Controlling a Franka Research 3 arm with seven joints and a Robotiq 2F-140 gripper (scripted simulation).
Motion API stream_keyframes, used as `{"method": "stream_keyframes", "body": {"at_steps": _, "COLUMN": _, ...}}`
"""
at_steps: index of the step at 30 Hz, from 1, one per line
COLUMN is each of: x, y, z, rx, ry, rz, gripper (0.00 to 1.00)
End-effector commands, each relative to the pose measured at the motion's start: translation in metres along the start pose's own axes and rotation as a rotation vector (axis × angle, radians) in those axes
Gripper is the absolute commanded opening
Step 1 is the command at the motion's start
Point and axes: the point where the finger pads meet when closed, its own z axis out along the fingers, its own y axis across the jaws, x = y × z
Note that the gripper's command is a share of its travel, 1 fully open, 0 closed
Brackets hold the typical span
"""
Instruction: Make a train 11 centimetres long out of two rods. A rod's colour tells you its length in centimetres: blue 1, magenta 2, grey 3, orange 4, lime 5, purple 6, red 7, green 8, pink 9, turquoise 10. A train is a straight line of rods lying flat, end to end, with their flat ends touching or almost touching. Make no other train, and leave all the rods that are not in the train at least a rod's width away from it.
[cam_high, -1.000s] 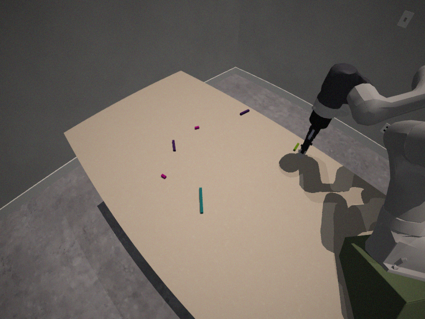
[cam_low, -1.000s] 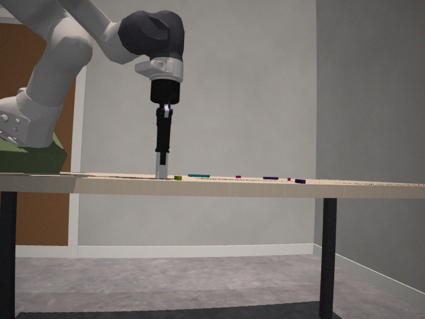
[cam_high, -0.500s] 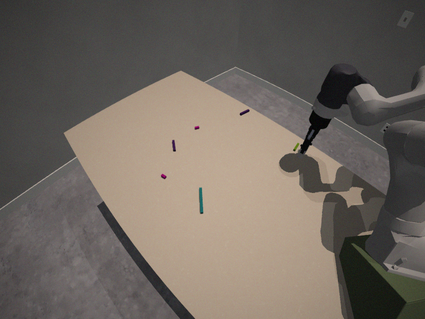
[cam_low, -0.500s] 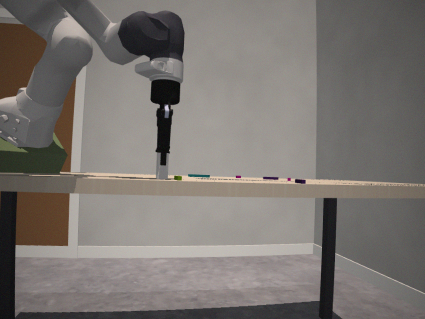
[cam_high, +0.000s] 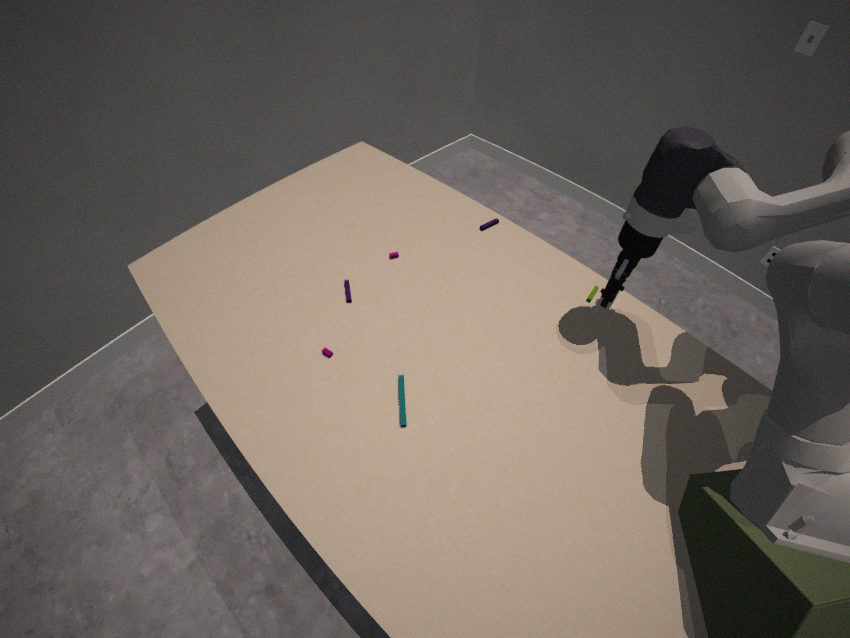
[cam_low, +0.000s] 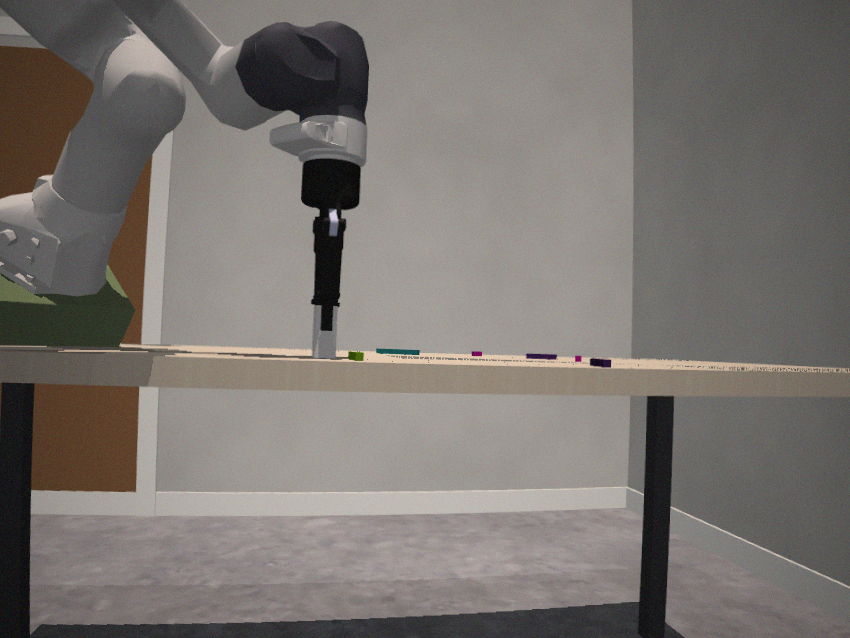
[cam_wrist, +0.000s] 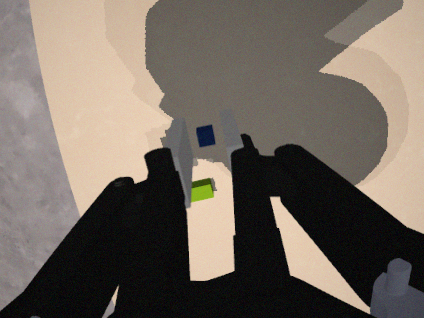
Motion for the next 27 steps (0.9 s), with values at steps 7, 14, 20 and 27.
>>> {"method": "stream_keyframes", "body": {"at_steps": 7, "x": -0.0012, "y": -0.0002, "z": 0.0001, "rx": 0.0, "ry": -0.002, "rz": 0.003, "gripper": 0.23}}
{"method": "stream_keyframes", "body": {"at_steps": 14, "x": -0.0012, "y": -0.0002, "z": 0.0001, "rx": 0.0, "ry": -0.002, "rz": 0.003, "gripper": 0.12}}
{"method": "stream_keyframes", "body": {"at_steps": 20, "x": -0.0012, "y": -0.0002, "z": 0.0001, "rx": 0.0, "ry": -0.002, "rz": 0.003, "gripper": 0.12}}
{"method": "stream_keyframes", "body": {"at_steps": 27, "x": -0.0012, "y": -0.0002, "z": 0.0001, "rx": 0.0, "ry": -0.002, "rz": 0.003, "gripper": 0.12}}
